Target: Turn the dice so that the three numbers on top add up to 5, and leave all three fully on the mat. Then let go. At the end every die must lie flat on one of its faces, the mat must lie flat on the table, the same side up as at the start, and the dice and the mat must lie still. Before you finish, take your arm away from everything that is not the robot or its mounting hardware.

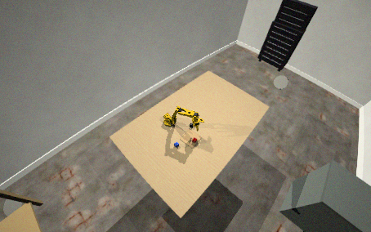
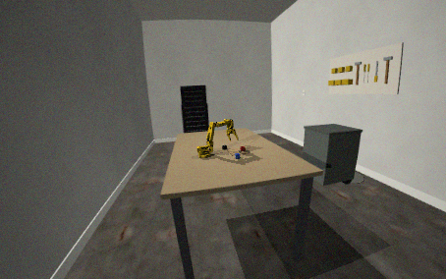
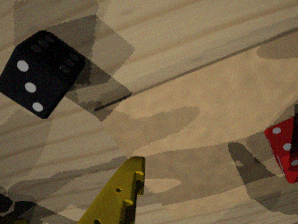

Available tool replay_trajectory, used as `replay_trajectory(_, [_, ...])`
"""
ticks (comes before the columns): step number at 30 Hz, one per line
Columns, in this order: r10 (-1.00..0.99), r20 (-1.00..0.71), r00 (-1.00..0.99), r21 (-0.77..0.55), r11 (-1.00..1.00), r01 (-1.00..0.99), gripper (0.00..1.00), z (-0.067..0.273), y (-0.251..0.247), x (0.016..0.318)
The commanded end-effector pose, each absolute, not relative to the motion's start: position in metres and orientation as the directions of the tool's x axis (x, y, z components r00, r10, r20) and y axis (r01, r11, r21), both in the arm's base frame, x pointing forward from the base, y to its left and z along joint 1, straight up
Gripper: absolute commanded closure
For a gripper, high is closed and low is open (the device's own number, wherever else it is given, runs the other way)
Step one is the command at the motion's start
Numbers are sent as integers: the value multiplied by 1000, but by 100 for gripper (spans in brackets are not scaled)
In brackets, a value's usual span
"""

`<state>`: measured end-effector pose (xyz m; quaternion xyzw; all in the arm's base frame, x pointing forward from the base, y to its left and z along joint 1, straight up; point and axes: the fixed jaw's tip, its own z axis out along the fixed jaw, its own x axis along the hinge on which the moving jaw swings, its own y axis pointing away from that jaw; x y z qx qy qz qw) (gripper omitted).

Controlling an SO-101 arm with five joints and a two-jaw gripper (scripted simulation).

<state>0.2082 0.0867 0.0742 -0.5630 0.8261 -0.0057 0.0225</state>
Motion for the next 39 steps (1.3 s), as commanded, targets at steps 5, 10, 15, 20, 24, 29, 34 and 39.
replay_trajectory(5, [-998, -42, 55, -87, -52, -995, 65, 80, 101, 176])
replay_trajectory(10, [-965, -21, 263, -67, -261, -963, 65, 75, 104, 158])
replay_trajectory(15, [-936, -14, 352, -57, -351, -935, 65, 73, 104, 151])
replay_trajectory(20, [-897, -8, 442, -46, -441, -896, 65, 70, 105, 142])
replay_trajectory(24, [-883, -6, 469, -42, -469, -882, 65, 69, 105, 140])
replay_trajectory(29, [-881, -6, 474, -41, -473, -880, 65, 69, 104, 139])
replay_trajectory(34, [-881, -6, 474, -41, -473, -880, 65, 69, 104, 139])
replay_trajectory(39, [-881, -6, 474, -41, -473, -880, 65, 69, 104, 139])
